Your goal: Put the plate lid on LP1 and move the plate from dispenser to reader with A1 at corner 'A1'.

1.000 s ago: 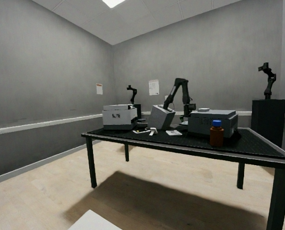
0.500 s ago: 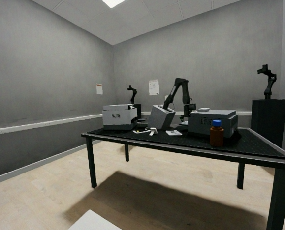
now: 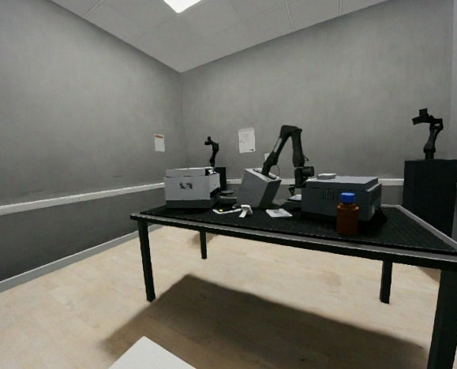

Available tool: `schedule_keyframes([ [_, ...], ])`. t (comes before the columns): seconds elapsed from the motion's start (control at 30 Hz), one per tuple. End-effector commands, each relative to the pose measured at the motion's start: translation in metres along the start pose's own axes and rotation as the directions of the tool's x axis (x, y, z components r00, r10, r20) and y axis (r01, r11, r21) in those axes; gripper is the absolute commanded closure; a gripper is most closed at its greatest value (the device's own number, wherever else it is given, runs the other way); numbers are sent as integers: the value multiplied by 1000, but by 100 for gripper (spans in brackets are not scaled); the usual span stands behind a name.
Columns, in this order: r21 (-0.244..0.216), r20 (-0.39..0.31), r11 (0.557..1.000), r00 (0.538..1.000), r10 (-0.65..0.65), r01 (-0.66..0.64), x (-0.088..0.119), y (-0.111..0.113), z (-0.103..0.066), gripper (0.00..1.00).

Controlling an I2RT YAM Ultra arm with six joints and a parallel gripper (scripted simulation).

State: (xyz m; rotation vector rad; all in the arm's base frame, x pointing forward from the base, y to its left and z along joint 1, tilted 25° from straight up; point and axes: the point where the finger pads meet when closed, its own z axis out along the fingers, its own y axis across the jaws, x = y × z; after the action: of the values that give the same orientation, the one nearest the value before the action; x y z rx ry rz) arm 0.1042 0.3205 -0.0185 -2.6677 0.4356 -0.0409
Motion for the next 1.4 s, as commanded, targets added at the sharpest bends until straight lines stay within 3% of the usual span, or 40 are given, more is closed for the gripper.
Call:
schedule_keyframes([
  [0.0,8,2,1000,1000,-2,2,-1,-2,-1,13],
  [1.0,2,4,1000,1000,0,0,-3,1,0,14],
  [1.37,5,4,1000,1000,0,0,-3,1,-8,14],
])
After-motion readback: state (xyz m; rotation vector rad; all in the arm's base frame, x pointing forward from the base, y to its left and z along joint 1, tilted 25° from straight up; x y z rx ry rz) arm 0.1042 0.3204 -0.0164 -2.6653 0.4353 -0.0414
